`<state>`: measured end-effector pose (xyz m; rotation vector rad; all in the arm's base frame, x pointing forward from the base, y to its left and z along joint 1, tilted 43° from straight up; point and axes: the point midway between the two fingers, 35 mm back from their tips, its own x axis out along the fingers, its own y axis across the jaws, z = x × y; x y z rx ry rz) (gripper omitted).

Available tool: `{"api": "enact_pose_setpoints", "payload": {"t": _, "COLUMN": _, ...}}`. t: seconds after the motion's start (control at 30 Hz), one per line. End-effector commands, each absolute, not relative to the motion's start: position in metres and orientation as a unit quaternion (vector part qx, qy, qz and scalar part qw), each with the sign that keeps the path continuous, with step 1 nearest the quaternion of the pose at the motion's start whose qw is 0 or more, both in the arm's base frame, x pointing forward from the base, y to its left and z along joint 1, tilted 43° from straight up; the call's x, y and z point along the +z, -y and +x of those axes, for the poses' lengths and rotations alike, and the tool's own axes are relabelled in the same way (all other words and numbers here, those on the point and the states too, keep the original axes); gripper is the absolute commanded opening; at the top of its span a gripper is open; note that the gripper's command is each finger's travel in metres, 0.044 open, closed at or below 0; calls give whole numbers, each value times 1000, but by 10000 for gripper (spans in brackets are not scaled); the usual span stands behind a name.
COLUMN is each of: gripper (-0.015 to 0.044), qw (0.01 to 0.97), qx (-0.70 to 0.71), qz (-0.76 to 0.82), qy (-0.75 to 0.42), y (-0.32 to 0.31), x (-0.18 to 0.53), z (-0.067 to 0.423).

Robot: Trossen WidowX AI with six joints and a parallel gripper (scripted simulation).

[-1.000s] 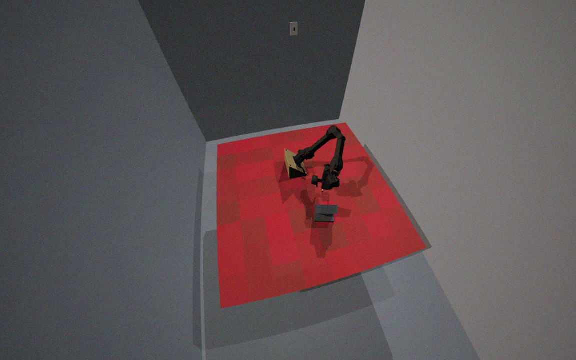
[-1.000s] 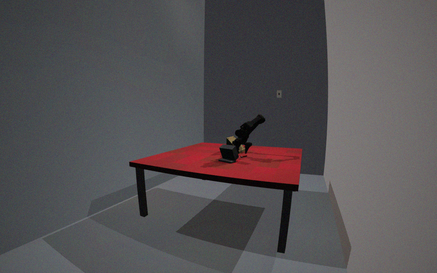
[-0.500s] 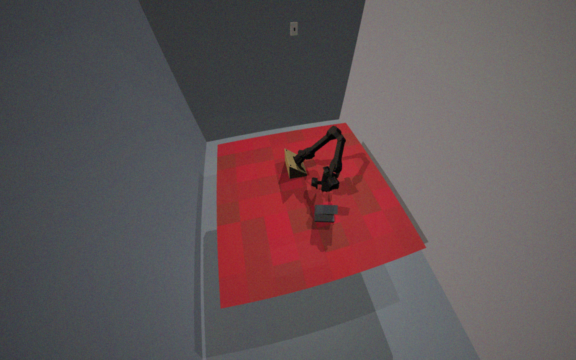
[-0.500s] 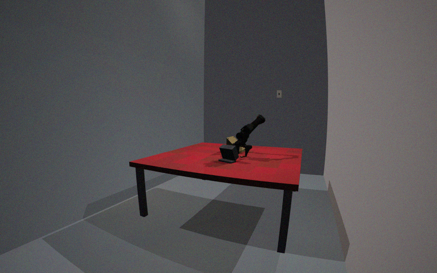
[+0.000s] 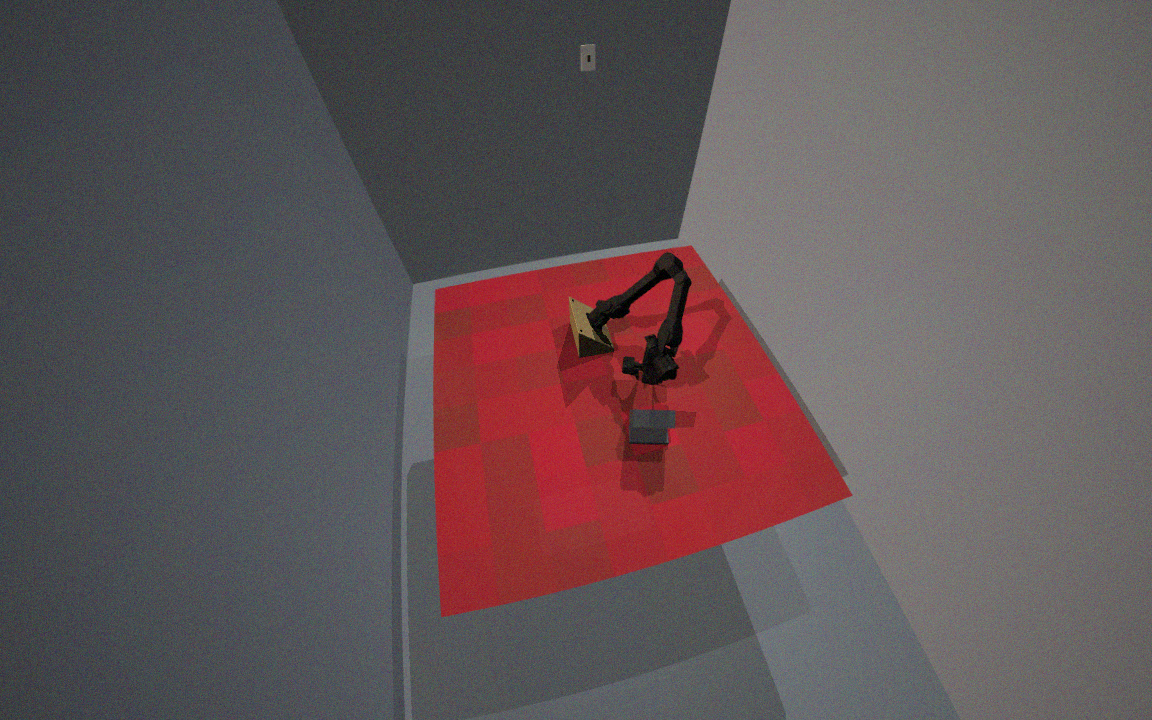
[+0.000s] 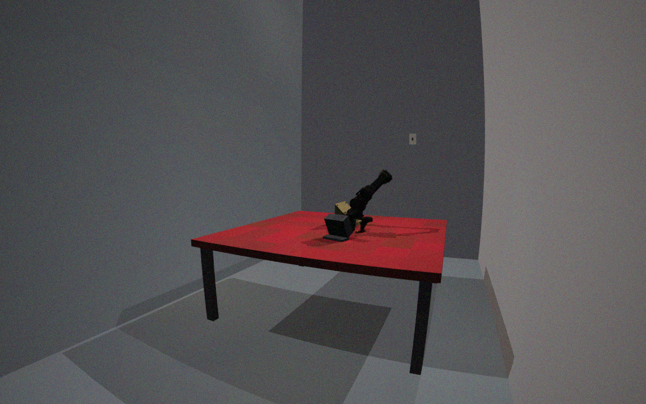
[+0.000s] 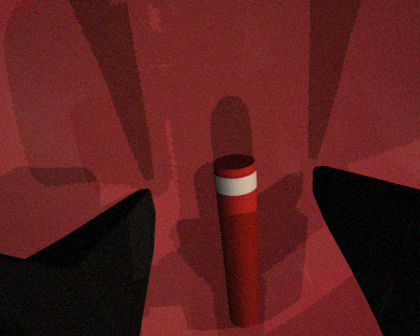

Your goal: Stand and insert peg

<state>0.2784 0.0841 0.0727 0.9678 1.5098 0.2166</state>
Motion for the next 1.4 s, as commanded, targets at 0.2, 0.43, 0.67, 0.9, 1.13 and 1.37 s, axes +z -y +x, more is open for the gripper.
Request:
{"api": "enact_pose_setpoints", "payload": {"t": 0.2, "gripper": 110, "qw": 617, "qx": 93, "qz": 423, "qy": -657, "y": -85, "x": 72, "z": 277}}
{"api": "enact_pose_setpoints", "payload": {"t": 0.43, "gripper": 110, "qw": 617, "qx": 93, "qz": 423, "qy": -657, "y": -85, "x": 72, "z": 277}}
{"api": "enact_pose_setpoints", "payload": {"t": 0.67, "gripper": 70, "qw": 617, "qx": 93, "qz": 423, "qy": -657, "y": -85, "x": 72, "z": 277}}
{"api": "enact_pose_setpoints", "payload": {"t": 0.9, "gripper": 51, "qw": 617, "qx": 93, "qz": 423, "qy": -657, "y": -85, "x": 72, "z": 277}}
{"api": "enact_pose_setpoints", "payload": {"t": 1.13, "gripper": 51, "qw": 631, "qx": 85, "qz": 423, "qy": -644, "y": -83, "x": 74, "z": 276}}
{"api": "enact_pose_setpoints", "payload": {"t": 1.37, "gripper": 51, "qw": 651, "qx": 72, "qz": 426, "qy": -625, "y": -82, "x": 78, "z": 273}}
